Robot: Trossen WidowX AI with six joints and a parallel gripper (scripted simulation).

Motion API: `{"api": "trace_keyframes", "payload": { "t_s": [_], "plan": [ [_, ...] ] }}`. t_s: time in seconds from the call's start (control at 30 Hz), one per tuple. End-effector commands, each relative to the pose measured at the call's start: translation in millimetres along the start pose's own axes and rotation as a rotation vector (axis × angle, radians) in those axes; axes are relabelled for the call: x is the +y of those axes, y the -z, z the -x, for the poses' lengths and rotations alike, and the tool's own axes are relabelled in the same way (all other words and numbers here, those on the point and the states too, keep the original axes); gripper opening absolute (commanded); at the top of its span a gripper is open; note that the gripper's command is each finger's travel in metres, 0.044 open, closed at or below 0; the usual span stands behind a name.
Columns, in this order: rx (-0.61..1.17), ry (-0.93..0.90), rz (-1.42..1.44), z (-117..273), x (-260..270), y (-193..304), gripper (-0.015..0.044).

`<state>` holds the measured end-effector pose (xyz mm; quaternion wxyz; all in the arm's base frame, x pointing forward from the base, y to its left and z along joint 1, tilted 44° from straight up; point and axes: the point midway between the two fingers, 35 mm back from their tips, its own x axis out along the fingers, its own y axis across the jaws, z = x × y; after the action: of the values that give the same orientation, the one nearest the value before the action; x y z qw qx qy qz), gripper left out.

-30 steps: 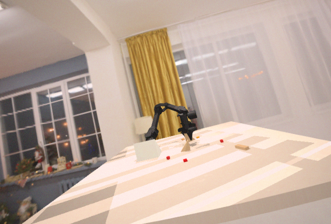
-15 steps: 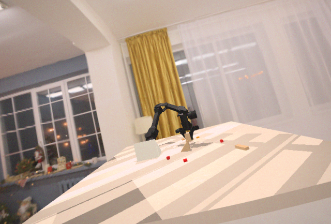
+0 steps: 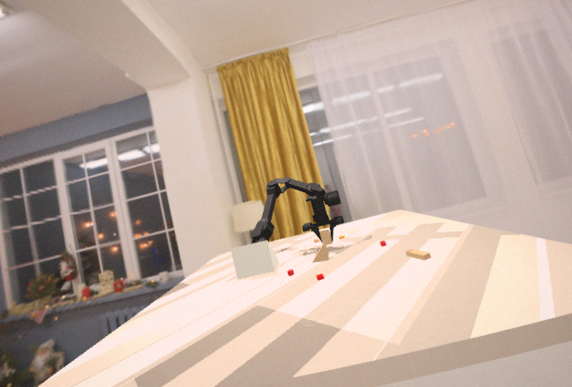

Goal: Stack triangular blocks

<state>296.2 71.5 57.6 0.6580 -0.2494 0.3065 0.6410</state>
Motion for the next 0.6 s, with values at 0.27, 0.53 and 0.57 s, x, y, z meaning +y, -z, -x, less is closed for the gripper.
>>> {"api": "trace_keyframes", "payload": {
  "t_s": [0.27,0.53,0.57],
  "plan": [
    [-0.001,-0.004,0.289,-0.1,0.5,-0.4,0.0000],
    [-0.001,-0.004,0.289,-0.1,0.5,-0.4,0.0000],
    [-0.001,-0.004,0.289,-0.1,0.5,-0.4,0.0000]
  ]
}}
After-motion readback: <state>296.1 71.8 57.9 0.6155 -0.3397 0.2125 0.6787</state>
